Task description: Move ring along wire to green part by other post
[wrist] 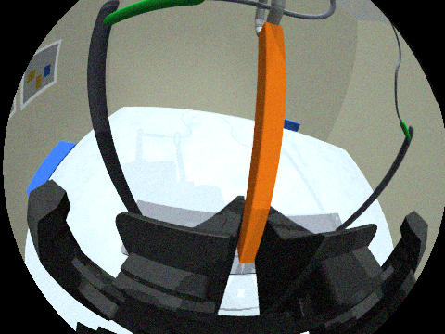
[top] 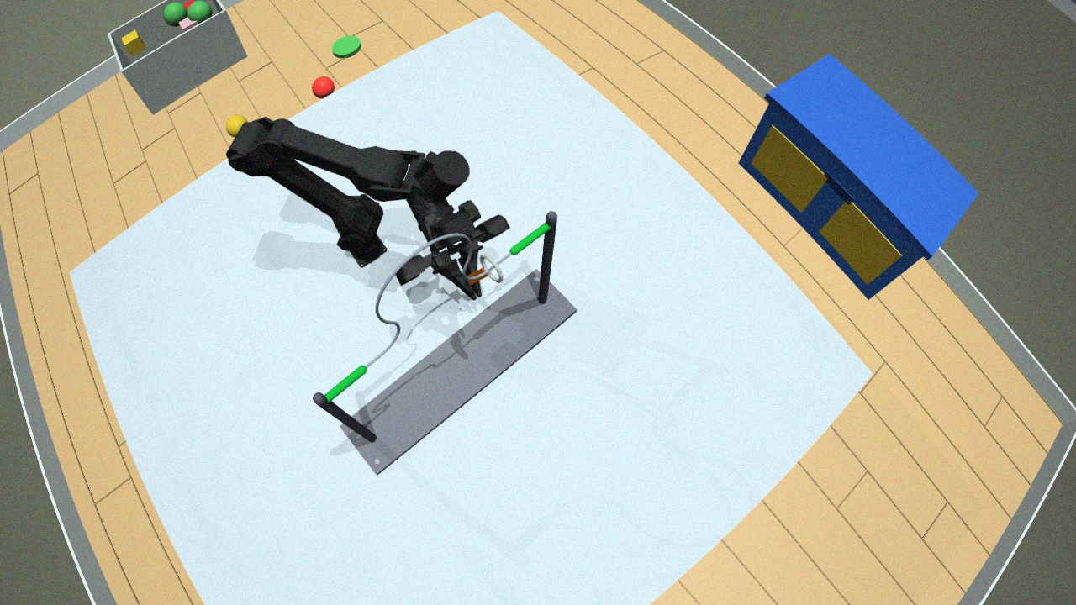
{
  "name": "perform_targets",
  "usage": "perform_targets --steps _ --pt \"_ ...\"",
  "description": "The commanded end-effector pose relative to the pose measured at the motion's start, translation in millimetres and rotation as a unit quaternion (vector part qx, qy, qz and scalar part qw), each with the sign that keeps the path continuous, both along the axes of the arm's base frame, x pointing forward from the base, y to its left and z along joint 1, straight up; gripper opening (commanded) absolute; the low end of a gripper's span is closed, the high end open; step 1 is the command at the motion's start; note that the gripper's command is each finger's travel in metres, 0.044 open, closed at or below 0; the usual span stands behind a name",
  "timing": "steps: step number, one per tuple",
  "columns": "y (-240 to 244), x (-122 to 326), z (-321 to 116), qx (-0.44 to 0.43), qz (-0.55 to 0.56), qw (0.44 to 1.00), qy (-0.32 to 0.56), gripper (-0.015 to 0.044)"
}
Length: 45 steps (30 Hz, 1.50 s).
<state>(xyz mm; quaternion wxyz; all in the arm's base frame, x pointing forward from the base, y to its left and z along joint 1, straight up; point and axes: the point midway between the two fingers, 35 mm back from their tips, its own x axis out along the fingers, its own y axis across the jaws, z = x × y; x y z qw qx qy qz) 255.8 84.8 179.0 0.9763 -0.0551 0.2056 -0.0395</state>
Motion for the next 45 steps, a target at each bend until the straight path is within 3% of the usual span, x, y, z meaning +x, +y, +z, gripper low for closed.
perform_targets --steps 1,45 --pt "9 0 1 0.019 -0.001 1.000 0.000 -0.0150" --pt "59 -3 2 0.044 0.000 0.999 0.000 -0.0150"
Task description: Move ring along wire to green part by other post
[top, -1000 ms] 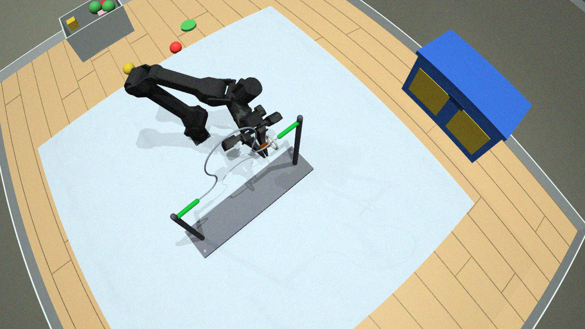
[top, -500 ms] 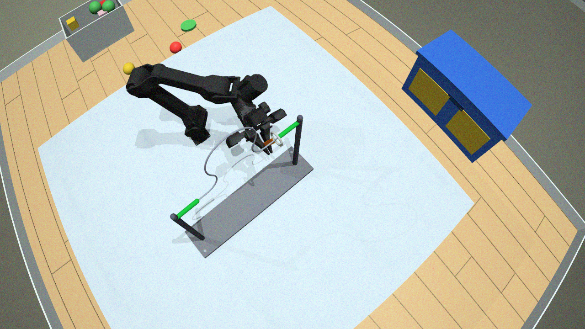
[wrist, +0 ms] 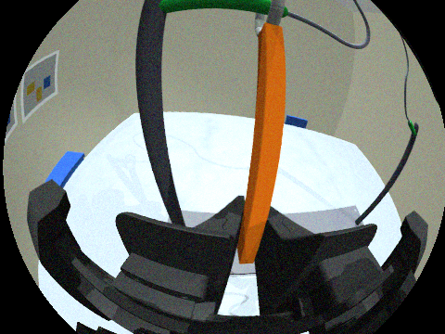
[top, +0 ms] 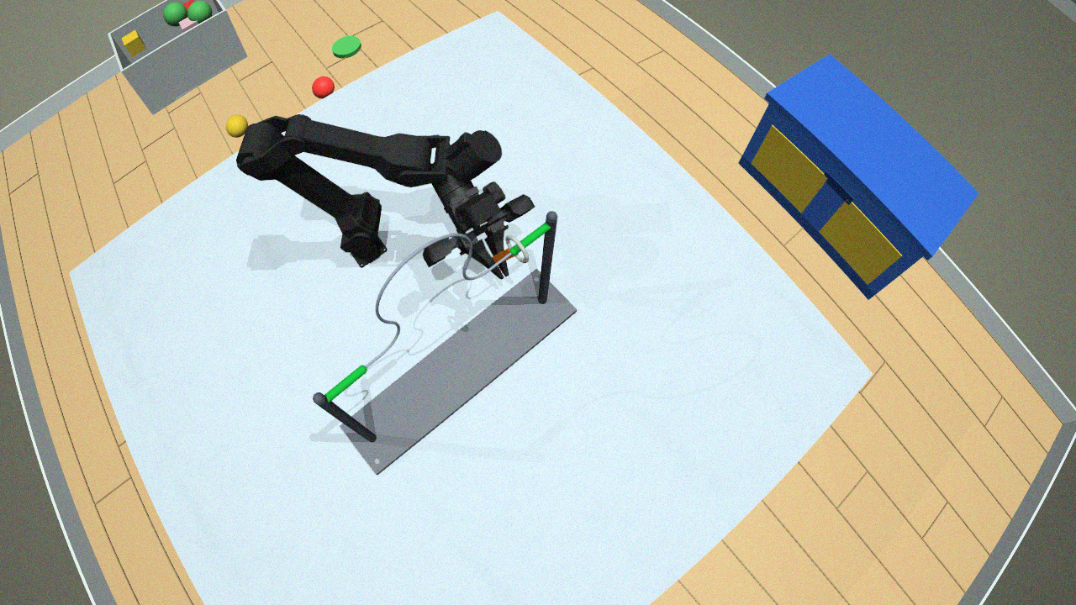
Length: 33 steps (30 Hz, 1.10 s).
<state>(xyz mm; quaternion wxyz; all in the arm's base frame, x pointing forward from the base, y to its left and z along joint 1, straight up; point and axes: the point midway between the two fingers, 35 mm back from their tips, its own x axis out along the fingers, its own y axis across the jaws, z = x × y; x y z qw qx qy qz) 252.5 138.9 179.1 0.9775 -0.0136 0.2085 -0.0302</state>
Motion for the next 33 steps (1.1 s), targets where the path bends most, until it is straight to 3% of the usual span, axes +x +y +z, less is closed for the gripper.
perform_targets --steps 1,33 --pt "6 0 2 0.002 -0.001 1.000 -0.001 -0.0150" --pt "9 0 -10 0.002 -0.001 1.000 -0.001 -0.0150"
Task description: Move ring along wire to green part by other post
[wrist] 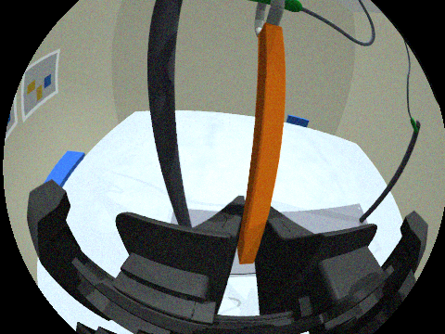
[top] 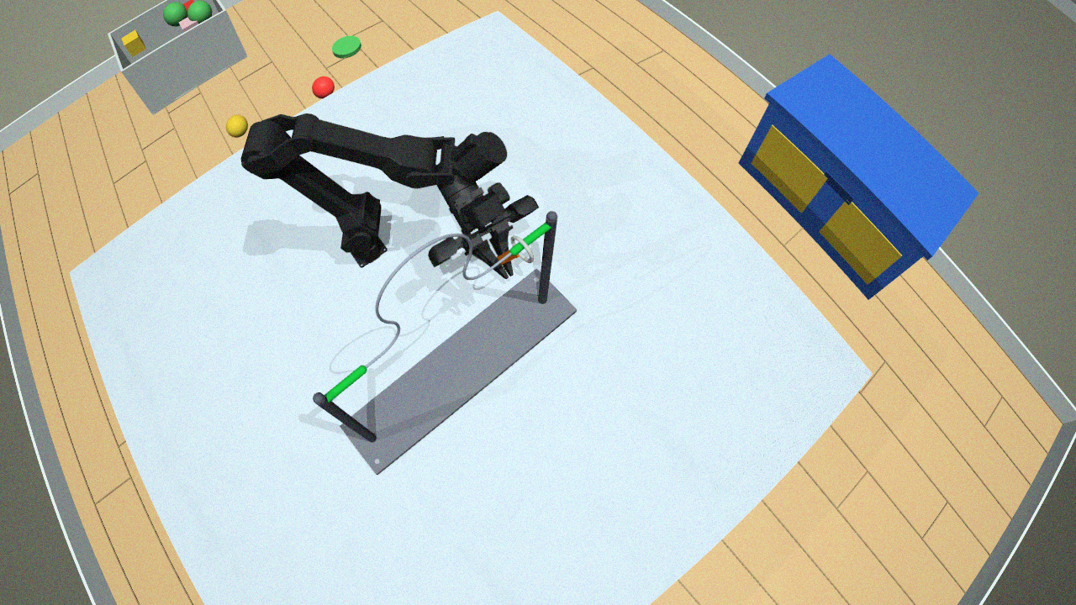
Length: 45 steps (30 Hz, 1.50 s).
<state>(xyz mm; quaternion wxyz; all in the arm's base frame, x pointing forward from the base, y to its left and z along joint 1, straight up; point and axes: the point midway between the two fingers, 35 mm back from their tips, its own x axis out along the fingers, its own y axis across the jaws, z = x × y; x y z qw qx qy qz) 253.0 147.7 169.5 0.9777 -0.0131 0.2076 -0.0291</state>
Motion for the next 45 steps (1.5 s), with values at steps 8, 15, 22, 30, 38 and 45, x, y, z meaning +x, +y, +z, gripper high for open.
perform_targets --steps 8,15,22,30,38,45 --pt "0 0 0 0.000 0.000 1.000 0.000 -0.0045" --pt "0 -1 0 0.000 0.000 1.000 0.000 0.0139" --pt "3 -16 5 0.002 -0.002 1.000 0.005 0.0160" --pt "4 -39 15 0.002 -0.003 1.000 0.004 0.0160" --pt "3 -46 19 0.002 -0.002 1.000 0.002 0.0160" --pt "3 -46 19 0.002 -0.002 1.000 0.002 0.0160"
